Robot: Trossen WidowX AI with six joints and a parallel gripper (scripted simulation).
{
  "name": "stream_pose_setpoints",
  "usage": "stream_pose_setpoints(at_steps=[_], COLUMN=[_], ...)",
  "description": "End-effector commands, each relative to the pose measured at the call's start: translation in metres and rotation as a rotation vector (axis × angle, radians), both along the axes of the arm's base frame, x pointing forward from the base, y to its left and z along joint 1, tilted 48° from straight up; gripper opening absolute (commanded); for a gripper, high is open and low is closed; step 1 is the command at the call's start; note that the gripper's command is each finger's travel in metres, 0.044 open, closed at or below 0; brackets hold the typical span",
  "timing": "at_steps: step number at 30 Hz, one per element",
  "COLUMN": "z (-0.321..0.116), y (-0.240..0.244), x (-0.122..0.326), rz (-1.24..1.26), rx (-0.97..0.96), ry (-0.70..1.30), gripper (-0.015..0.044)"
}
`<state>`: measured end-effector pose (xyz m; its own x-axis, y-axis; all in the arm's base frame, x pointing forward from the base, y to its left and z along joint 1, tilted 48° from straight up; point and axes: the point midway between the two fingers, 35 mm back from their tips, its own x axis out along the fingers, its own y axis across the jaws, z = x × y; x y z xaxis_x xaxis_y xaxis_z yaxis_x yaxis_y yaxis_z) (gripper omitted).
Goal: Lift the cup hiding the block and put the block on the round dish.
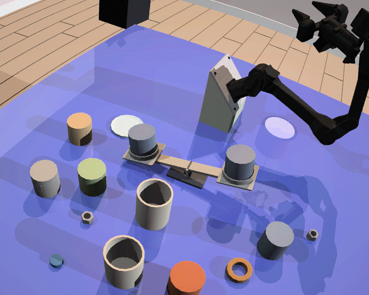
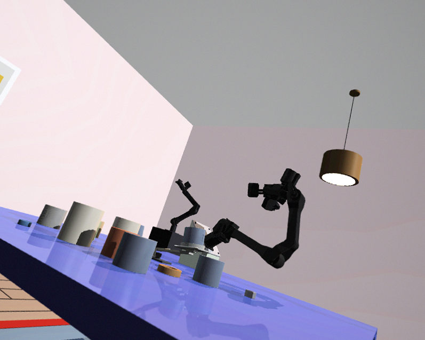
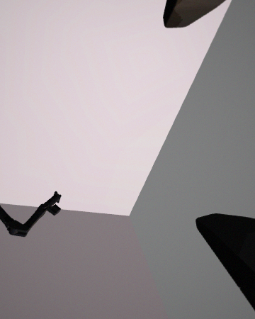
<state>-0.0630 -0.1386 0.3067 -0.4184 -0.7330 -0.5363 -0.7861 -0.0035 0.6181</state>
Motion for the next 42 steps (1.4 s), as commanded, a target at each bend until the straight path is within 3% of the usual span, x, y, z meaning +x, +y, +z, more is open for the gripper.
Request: stream_pose_setpoints(at_steps=[1, 24, 42], z=[0.000, -0.050, -0.091], y=[0.000, -0.040, -0.053], x=[0.000, 0.043, 0.081], rz=[0.004, 0.600, 1.145], rx=[0.003, 0.396, 0.599], ry=[0.002, 0.277, 0.478], gripper=[0.0426, 0.0440, 0.0440])
